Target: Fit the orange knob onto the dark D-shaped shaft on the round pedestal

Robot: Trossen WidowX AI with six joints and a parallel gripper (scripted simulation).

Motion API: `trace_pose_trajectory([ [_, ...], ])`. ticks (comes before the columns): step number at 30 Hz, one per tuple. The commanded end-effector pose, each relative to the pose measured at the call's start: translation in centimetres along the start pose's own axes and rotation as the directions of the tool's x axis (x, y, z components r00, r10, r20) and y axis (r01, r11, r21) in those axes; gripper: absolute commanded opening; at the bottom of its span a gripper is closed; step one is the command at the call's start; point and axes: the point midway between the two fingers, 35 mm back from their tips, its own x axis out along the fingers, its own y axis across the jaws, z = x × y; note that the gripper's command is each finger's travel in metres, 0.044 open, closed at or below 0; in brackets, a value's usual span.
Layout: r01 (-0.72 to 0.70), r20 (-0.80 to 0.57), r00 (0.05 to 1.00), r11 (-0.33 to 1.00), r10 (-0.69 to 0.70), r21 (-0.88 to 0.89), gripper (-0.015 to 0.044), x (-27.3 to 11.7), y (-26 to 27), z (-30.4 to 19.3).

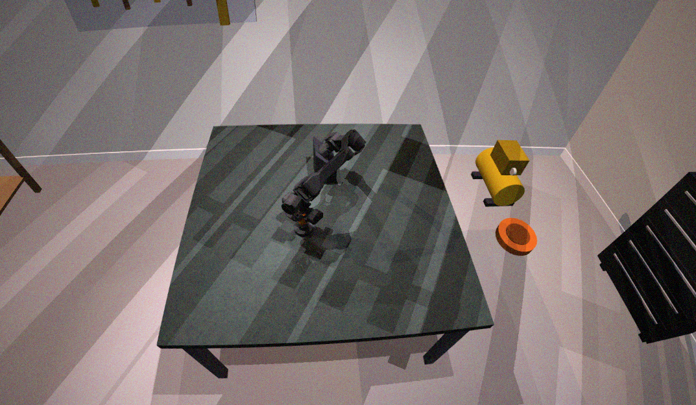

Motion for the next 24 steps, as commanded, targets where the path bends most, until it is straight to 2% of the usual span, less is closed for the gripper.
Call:
trace_pose_trajectory([
  [1, -0.002, 0.004, 1.000, 0.999, 0.001, 0.041, 0.0000, -0.22, 0.19, 0.19],
  [7, -0.002, 0.004, 1.000, 0.979, 0.002, 0.202, 0.0000, 0.01, 0.18, 0.22],
  [24, -0.002, 0.004, 1.000, 0.979, 0.001, 0.202, 0.0000, 0.16, -0.06, -0.11],
])
